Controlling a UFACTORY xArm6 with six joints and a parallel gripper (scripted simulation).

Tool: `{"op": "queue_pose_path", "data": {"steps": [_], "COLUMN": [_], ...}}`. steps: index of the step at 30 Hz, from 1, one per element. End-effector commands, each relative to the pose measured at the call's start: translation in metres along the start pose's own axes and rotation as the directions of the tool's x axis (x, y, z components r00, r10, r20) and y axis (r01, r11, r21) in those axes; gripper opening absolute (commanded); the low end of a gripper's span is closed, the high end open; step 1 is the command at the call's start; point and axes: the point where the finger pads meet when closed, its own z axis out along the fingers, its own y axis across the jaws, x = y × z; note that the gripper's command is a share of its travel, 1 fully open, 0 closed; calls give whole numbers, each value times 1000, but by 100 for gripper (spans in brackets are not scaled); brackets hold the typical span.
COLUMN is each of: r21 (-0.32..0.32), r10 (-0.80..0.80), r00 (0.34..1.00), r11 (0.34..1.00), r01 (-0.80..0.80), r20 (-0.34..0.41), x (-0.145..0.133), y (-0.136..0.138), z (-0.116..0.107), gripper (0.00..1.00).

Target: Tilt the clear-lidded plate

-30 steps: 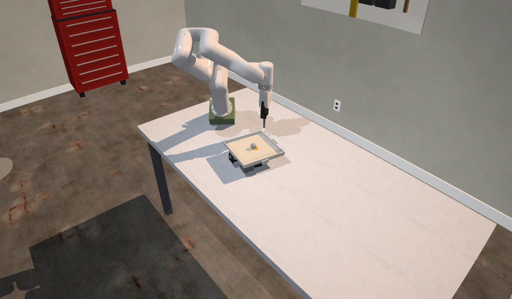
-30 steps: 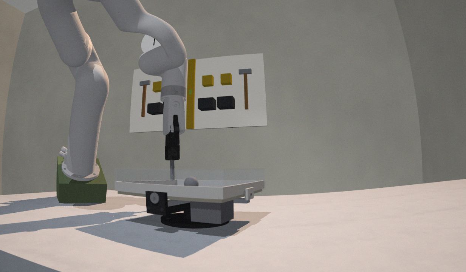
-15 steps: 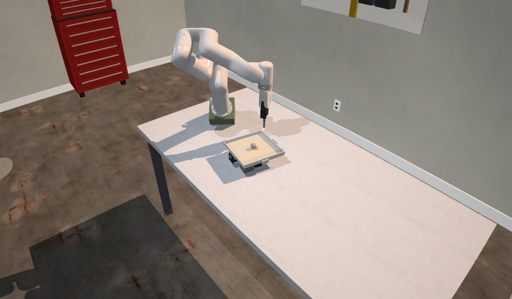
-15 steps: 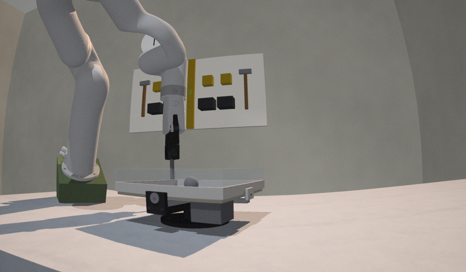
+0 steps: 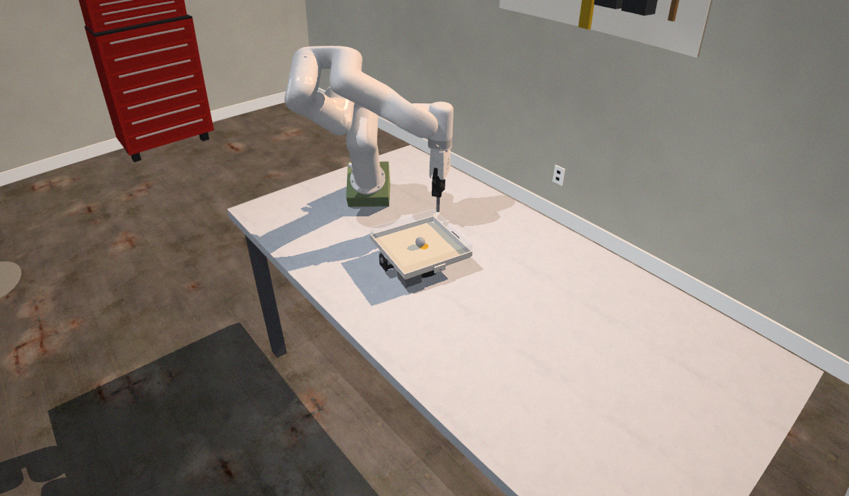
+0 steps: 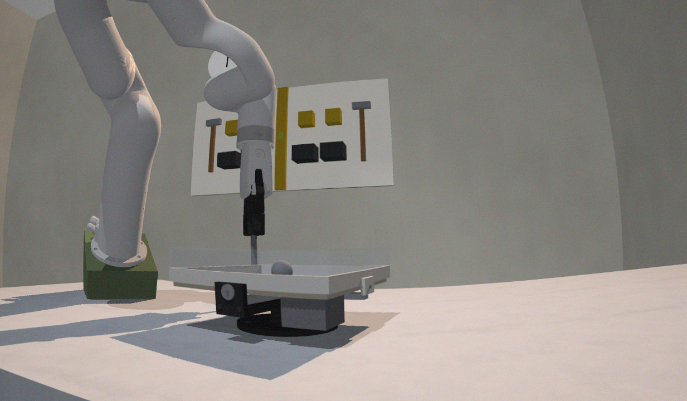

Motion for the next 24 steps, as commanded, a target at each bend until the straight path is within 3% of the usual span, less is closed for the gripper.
{"op": "queue_pose_path", "data": {"steps": [1,24], "r21": [-1,-1], "r10": [1,1], "r00": [1000,1000], "r11": [1000,1000], "r01": [-1,-1], "r20": [2,2], "x": [-2,0], "y": [0,0], "z": [0,-2], "gripper": [0,0]}}
